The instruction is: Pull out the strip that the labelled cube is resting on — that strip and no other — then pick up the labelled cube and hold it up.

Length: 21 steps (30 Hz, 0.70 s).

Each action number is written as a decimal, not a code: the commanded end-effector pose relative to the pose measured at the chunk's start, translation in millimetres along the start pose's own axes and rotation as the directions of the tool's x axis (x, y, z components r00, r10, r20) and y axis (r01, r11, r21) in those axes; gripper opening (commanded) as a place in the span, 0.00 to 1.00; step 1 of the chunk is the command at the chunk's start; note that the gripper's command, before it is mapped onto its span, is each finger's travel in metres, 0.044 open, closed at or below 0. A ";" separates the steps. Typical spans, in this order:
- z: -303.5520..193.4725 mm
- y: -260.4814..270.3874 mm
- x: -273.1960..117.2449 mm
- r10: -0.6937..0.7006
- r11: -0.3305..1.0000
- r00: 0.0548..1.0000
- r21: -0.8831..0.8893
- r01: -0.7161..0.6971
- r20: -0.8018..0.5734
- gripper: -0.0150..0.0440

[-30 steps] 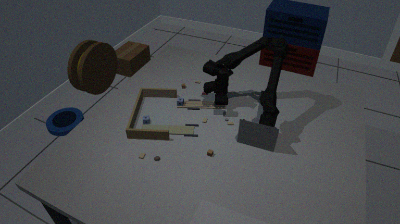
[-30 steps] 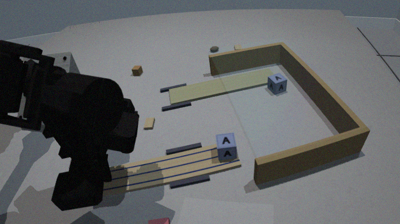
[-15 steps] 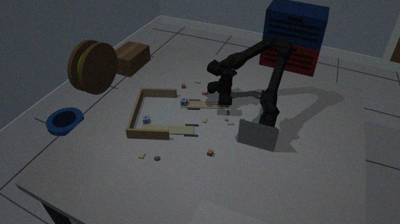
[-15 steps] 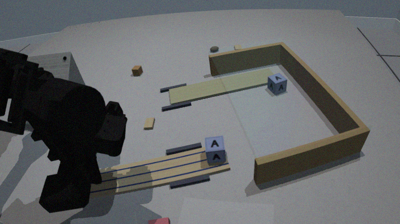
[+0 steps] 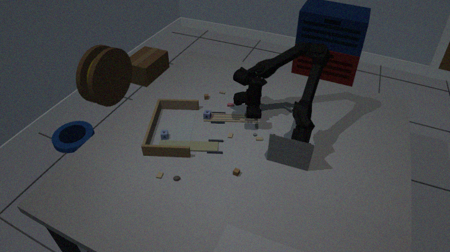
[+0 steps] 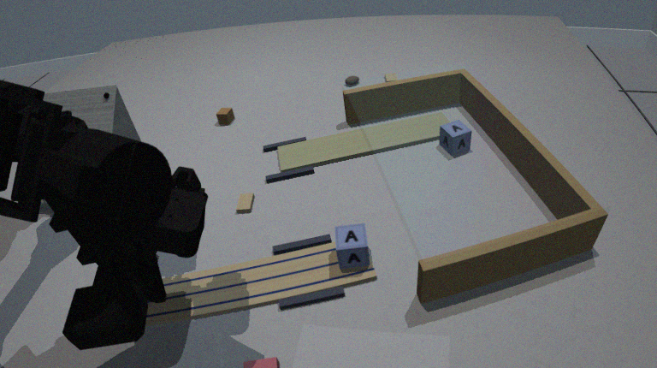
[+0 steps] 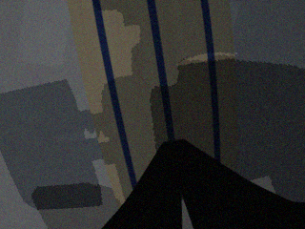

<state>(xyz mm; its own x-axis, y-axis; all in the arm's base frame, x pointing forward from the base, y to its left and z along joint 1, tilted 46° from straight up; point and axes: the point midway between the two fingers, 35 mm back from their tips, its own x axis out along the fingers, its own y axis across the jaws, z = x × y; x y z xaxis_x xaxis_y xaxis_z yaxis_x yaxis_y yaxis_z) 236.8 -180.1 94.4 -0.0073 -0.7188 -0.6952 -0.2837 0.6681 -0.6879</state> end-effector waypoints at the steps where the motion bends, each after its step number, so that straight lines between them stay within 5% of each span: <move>1: -8.4 2.2 5.6 0.009 1.000 1.000 -0.006 -0.009 -0.029 0.25; 10: -8.4 2.2 5.6 0.009 1.000 1.000 -0.006 -0.009 -0.029 0.25; 19: 2.4 -0.5 -41.8 0.011 1.000 1.000 -0.005 -0.011 -0.028 0.25; 21: 9.4 -0.6 -40.3 0.011 0.999 1.000 0.048 -0.010 -0.027 0.34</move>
<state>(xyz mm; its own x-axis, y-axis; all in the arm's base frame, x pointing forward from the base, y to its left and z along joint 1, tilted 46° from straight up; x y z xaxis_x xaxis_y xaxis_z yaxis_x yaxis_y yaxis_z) 241.5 -152.4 120.1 -0.0290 -0.7135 -0.7001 -0.2774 0.6786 -0.6801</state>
